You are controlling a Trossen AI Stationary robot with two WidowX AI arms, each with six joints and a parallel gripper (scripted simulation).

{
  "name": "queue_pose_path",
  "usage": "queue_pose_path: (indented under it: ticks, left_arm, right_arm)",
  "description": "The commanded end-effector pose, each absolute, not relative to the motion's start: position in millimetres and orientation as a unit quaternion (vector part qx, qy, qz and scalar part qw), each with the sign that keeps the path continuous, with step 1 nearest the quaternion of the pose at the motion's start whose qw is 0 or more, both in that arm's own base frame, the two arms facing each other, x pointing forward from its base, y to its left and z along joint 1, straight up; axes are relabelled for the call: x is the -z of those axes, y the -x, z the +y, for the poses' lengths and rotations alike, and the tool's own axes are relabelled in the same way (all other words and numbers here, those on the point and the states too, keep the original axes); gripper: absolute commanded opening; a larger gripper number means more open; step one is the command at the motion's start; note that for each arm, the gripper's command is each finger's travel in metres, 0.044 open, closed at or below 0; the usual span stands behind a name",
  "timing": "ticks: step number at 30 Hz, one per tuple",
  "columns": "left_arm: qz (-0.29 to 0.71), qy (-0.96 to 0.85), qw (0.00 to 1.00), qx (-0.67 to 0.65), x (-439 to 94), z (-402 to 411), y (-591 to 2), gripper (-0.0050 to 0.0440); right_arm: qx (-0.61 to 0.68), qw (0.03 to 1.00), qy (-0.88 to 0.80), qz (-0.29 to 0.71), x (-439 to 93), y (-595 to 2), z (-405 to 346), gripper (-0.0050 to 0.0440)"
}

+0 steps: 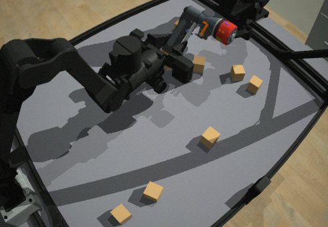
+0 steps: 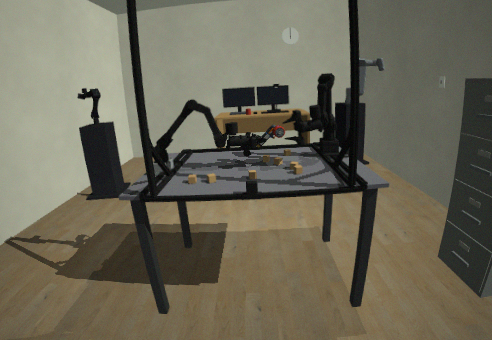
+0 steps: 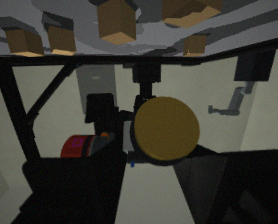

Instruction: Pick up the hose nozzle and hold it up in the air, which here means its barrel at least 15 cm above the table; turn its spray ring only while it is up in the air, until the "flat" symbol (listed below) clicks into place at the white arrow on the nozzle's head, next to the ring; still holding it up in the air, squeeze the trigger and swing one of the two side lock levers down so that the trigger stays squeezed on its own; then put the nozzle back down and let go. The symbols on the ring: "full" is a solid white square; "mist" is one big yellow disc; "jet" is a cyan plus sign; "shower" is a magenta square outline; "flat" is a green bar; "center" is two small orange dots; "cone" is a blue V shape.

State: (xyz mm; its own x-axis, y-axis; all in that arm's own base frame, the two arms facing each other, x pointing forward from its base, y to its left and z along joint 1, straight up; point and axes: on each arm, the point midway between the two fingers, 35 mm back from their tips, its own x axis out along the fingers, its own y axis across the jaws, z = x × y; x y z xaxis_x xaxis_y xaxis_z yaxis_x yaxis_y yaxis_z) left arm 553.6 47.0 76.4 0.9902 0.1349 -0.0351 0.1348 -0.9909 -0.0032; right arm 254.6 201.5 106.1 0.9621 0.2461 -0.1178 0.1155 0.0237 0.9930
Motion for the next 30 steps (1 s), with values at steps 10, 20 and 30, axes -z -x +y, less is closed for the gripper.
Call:
queue_pose_path:
  ticks: [10,20,30]
  left_arm:
    - [-0.07,0.998,0.0,0.0,-89,48,-556,0.0]
    - [-0.07,0.998,0.0,0.0,-89,48,-556,0.0]
    - [-0.07,0.998,0.0,0.0,-89,48,-556,0.0]
  right_arm:
    - [-0.05,0.704,-0.697,0.128,-106,-274,209,0.04]
    - [-0.051,0.704,-0.697,0.127,-106,-287,212,0.04]
    - [-0.052,0.704,-0.697,0.125,-105,-303,215,0.04]
